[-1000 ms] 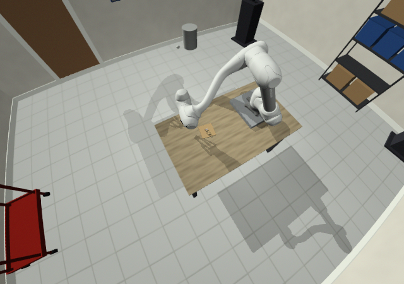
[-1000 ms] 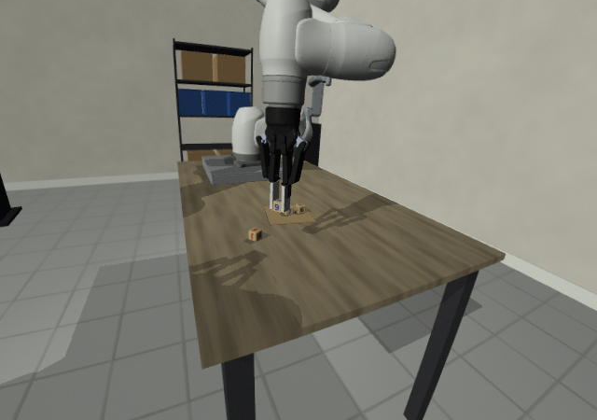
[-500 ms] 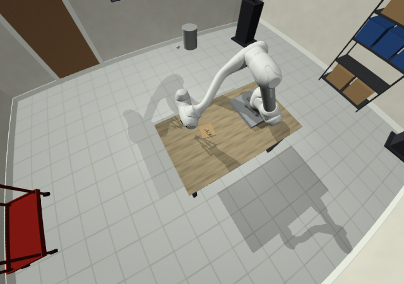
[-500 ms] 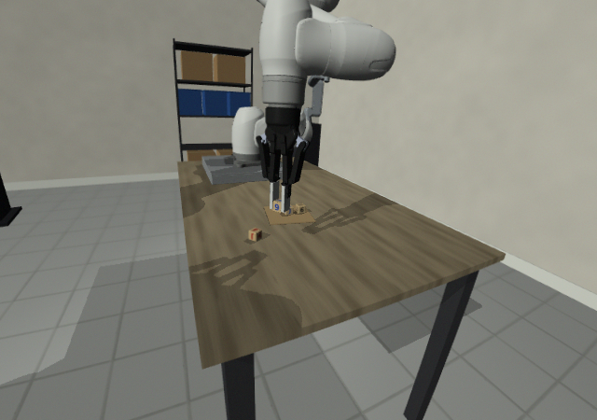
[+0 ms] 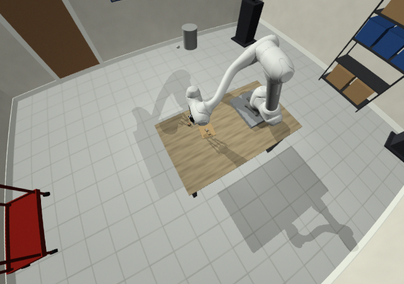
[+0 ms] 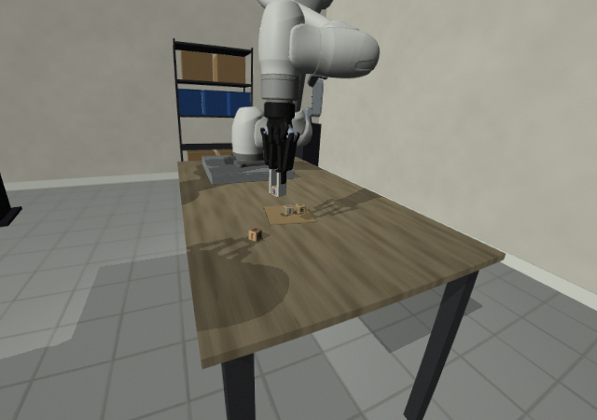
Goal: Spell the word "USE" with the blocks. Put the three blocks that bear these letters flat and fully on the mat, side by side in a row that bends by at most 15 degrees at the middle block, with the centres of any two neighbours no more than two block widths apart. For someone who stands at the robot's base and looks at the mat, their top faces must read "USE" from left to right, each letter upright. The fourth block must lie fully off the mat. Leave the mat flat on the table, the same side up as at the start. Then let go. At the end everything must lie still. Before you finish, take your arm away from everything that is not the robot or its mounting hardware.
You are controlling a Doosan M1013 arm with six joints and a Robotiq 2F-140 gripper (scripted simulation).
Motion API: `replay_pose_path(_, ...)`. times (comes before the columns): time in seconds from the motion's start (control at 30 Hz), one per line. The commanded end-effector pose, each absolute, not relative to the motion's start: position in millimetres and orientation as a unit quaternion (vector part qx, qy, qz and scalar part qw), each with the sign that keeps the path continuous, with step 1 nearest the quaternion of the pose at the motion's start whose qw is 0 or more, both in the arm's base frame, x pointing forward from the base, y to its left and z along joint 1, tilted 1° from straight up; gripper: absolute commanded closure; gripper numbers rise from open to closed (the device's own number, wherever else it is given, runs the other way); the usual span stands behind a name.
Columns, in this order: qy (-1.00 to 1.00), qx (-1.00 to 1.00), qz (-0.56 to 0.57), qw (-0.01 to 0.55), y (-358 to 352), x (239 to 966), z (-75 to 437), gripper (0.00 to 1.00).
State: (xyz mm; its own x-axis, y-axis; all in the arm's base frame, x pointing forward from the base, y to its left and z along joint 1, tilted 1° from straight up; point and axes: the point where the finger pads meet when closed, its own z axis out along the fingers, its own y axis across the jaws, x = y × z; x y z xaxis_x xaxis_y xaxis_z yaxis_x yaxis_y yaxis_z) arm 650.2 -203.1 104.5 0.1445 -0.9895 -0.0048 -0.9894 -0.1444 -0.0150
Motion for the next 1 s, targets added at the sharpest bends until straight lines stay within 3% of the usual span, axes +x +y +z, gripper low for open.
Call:
replay_pose_path(0.0, 0.705, -0.709, -0.007, 0.006, -181.3, 615.6, 103.8, 0.87)
replay_pose_path(0.23, 0.772, -0.635, -0.007, 0.007, -155.1, 563.1, 100.5, 0.87)
replay_pose_path(0.97, 0.773, -0.634, -0.007, 0.007, -154.7, 562.5, 92.3, 0.87)
